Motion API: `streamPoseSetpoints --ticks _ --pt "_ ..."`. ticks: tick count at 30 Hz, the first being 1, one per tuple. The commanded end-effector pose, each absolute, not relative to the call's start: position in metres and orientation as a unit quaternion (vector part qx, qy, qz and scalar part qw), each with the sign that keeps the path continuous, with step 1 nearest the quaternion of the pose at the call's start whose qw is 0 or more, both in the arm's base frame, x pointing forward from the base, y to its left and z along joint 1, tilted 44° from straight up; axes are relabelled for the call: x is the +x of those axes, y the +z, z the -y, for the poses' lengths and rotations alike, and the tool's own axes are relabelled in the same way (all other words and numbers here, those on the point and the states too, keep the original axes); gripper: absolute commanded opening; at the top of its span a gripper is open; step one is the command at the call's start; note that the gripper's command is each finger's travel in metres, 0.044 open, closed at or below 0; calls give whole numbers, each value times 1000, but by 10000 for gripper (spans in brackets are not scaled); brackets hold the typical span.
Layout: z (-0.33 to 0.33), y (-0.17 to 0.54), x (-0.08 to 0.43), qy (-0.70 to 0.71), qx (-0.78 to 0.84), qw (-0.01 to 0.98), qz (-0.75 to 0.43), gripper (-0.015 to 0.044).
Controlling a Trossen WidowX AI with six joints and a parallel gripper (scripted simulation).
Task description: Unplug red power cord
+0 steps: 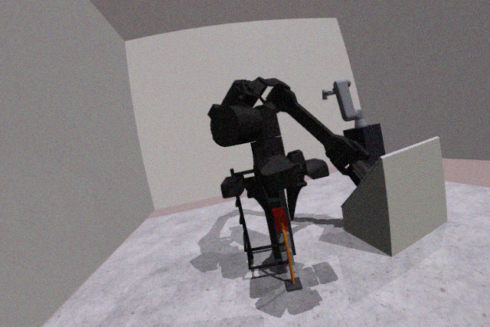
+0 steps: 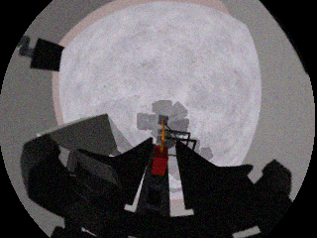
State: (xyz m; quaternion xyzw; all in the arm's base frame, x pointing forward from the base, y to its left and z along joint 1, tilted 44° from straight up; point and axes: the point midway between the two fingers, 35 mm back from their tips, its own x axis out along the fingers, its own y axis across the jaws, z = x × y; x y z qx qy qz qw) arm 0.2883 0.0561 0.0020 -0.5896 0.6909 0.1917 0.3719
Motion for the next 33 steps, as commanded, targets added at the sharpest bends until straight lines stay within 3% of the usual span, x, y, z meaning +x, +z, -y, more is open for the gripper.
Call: streamPoseSetpoints --ticks 1,33 --pt "-52 2 287 186 -591 363 -695 160" --pt "-24 29 275 185 -592 363 -696 160"
